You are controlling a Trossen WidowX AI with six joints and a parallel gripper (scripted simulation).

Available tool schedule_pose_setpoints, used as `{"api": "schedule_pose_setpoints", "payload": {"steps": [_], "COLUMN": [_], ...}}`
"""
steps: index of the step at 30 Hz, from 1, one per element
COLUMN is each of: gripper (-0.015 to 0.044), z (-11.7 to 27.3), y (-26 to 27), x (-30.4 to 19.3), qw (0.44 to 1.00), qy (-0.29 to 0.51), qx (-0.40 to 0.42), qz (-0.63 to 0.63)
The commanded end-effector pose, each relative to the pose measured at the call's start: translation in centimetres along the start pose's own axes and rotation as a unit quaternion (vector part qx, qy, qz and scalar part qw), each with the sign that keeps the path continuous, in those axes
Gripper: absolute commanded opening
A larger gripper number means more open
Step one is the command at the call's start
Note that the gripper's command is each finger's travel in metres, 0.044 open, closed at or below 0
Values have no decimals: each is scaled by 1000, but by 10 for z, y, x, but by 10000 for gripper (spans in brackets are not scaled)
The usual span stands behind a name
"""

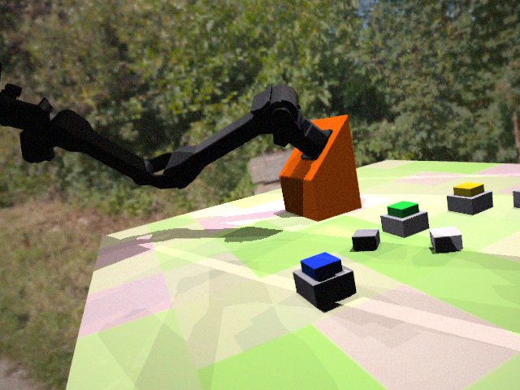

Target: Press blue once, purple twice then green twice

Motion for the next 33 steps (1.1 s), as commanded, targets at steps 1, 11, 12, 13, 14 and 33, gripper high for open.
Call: {"api": "schedule_pose_setpoints", "payload": {"steps": [1, 11, 12, 13, 14, 33], "gripper": [400, 400, 400, 400, 400, 400], "z": [-1, -5, -2, 2, 6, 188], "y": [7, 165, 182, 198, 214, 381], "x": [-1, -56, -64, -73, -83, -302], "qw": [1000, 973, 967, 960, 952, 683], "qy": [5, 141, 159, 178, 198, 600], "qx": [8, 183, 200, 216, 232, 377], "qz": [0, 10, 13, 17, 21, 178]}}
Point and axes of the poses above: the point midway between the two fingers, 35 mm back from their tips, its own z axis back along the fingers, its own y axis across the jaws, x = y × z, the point moved 5 cm from there along z, back along the fingers, and after that the axes turned 4 degrees about z, right-handed, at the moved point
